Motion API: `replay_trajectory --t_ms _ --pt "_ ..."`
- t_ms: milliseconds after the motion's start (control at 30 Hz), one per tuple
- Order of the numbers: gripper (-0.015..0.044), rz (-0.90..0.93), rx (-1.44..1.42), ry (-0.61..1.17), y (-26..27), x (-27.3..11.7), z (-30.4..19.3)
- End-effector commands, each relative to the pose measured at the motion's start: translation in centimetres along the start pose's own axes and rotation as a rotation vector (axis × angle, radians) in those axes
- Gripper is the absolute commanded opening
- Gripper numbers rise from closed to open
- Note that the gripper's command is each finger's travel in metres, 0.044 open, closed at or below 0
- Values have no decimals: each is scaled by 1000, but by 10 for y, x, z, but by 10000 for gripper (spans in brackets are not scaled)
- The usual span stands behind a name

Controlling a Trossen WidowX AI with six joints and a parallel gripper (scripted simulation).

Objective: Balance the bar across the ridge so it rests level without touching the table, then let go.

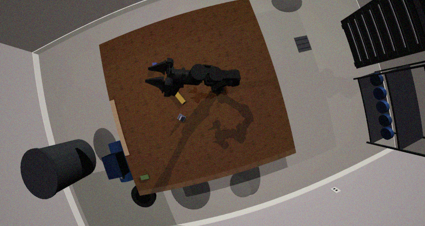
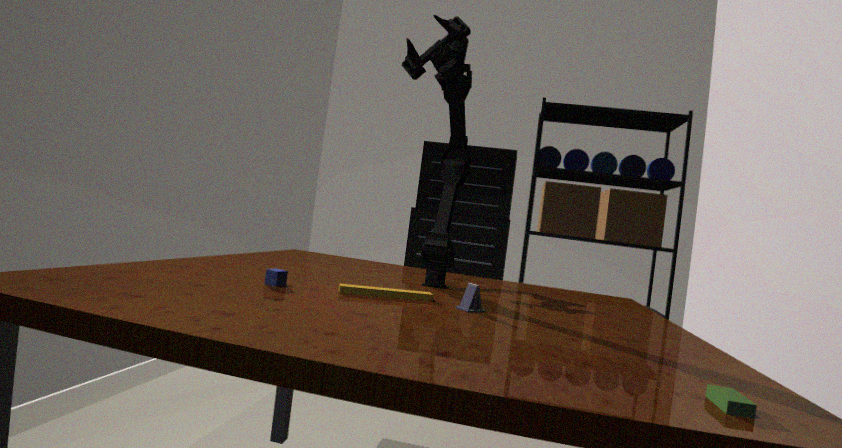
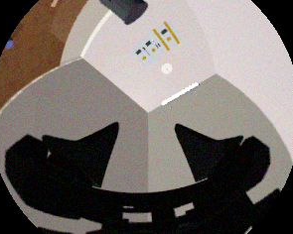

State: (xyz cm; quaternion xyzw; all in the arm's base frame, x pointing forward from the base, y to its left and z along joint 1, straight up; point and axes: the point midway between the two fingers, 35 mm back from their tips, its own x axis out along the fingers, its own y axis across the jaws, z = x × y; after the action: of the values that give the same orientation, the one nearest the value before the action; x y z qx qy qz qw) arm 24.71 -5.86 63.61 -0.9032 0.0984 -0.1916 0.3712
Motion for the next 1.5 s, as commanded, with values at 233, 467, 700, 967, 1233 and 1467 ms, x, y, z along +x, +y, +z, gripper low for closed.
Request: replay_trajectory --t_ms 233,467,700,967,1233,1467 --pt "315 68 170 -74 19 17 28" --pt "315 157 354 -139 41 31 59" --pt "315 261 537 -186 64 42 89" --pt "315 398 744 -216 92 51 123" --pt "315 550 945 -217 120 55 156" --pt "315 692 1116 -191 145 55 184"
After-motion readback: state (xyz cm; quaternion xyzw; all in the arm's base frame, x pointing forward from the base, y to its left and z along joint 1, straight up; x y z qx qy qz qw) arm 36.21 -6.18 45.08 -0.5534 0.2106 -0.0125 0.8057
